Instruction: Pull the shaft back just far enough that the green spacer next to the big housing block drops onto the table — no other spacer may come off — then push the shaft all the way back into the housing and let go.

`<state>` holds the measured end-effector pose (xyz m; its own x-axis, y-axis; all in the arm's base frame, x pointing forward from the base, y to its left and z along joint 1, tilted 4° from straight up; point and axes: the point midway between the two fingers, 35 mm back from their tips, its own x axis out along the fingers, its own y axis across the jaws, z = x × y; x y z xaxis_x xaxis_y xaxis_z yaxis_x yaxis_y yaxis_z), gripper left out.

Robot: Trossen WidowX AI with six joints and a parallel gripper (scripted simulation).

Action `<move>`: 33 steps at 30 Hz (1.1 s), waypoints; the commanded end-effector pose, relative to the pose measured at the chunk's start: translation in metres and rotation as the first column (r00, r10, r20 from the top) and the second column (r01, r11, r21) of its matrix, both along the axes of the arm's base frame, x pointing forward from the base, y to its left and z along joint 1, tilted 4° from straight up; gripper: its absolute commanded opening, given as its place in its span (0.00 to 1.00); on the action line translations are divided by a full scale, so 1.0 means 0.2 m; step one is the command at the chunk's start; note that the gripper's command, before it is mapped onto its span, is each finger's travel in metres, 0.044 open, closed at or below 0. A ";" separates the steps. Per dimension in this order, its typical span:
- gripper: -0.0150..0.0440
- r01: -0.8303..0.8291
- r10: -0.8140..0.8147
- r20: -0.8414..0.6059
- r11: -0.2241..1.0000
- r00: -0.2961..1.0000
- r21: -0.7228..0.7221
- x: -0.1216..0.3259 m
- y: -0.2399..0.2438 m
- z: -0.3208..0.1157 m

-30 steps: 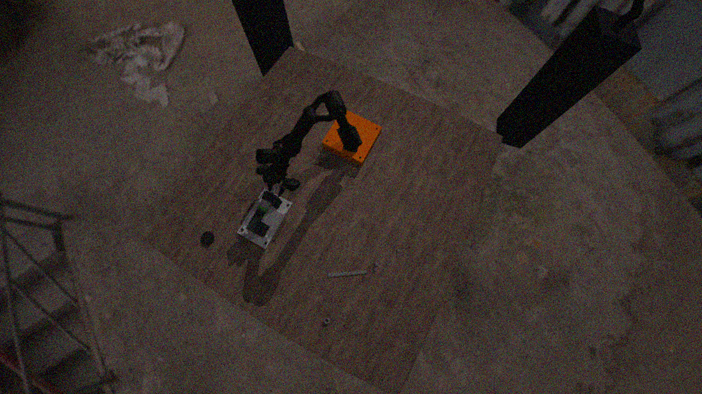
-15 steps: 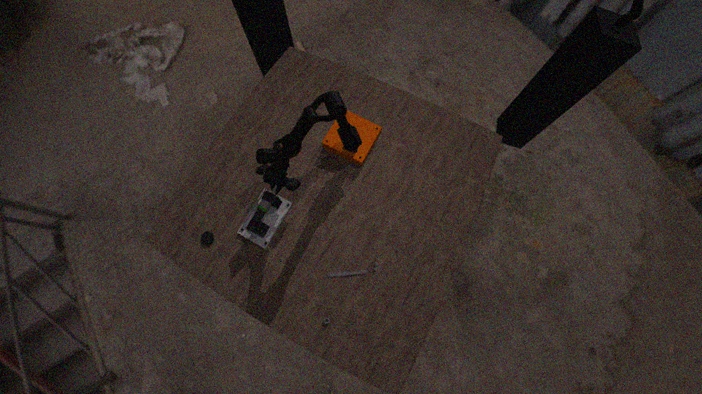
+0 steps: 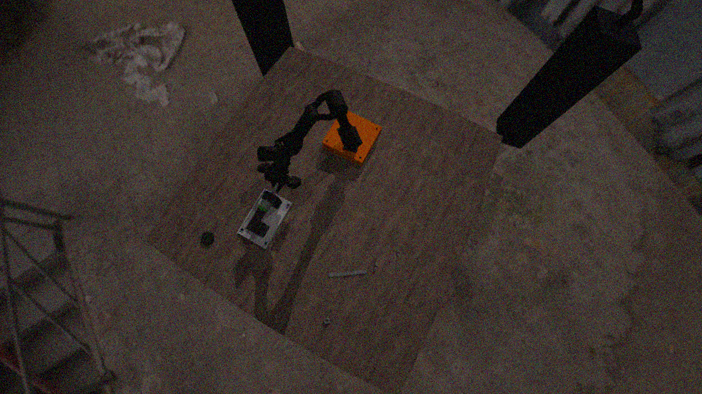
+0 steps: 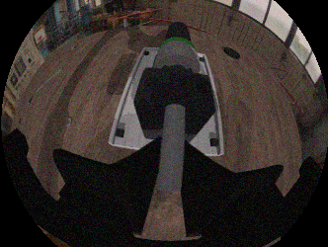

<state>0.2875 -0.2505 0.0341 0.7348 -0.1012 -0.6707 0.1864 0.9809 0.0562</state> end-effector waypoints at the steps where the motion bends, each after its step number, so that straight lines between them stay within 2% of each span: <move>1: 0.25 0.002 -0.002 -0.003 1.000 1.000 -0.003 -0.03 0.01 0.00; 33: 0.25 0.002 -0.002 -0.003 1.000 1.000 -0.003 -0.05 0.01 0.00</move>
<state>0.2786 -0.2487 0.0336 0.7330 -0.1032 -0.6724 0.1895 0.9803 0.0561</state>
